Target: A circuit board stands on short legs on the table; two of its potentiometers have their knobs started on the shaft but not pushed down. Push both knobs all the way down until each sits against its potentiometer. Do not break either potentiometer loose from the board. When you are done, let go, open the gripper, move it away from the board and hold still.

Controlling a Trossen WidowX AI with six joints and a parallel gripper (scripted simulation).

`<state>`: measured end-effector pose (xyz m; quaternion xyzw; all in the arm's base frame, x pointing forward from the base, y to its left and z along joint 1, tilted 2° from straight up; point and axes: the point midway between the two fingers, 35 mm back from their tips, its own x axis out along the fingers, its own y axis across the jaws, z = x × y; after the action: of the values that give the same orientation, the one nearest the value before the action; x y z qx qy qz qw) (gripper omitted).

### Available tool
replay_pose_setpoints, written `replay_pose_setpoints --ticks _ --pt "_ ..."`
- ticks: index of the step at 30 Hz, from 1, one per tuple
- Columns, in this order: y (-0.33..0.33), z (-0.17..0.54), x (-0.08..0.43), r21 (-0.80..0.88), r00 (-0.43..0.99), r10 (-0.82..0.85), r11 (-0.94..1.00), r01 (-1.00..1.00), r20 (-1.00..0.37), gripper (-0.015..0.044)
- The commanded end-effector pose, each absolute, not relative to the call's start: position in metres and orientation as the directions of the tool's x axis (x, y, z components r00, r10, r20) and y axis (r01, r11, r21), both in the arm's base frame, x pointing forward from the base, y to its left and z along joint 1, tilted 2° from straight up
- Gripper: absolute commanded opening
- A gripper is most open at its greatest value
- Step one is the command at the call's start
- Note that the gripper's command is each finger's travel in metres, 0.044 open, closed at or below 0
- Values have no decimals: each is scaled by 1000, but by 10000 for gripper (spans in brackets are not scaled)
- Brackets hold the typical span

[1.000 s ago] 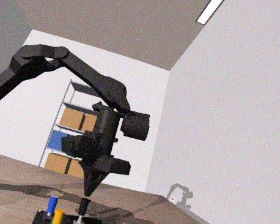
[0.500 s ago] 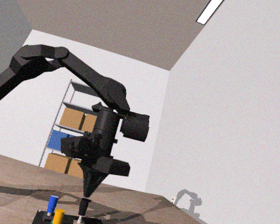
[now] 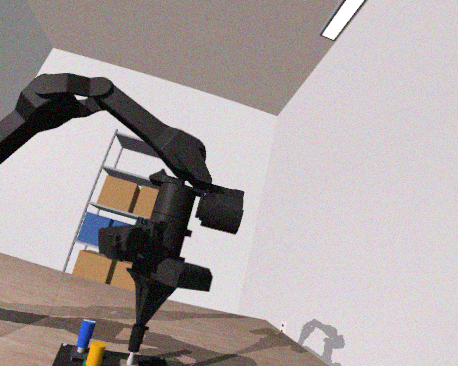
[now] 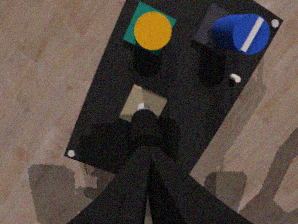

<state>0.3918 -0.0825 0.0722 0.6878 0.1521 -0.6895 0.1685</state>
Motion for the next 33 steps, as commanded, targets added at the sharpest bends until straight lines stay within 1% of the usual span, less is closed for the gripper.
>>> replay_pose_setpoints --ticks 1,33 --pt "-83 70 391 24 0 -27 -898 439 -1000 0" --pt "-83 67 391 24 0 -27 -898 439 -1000 0"
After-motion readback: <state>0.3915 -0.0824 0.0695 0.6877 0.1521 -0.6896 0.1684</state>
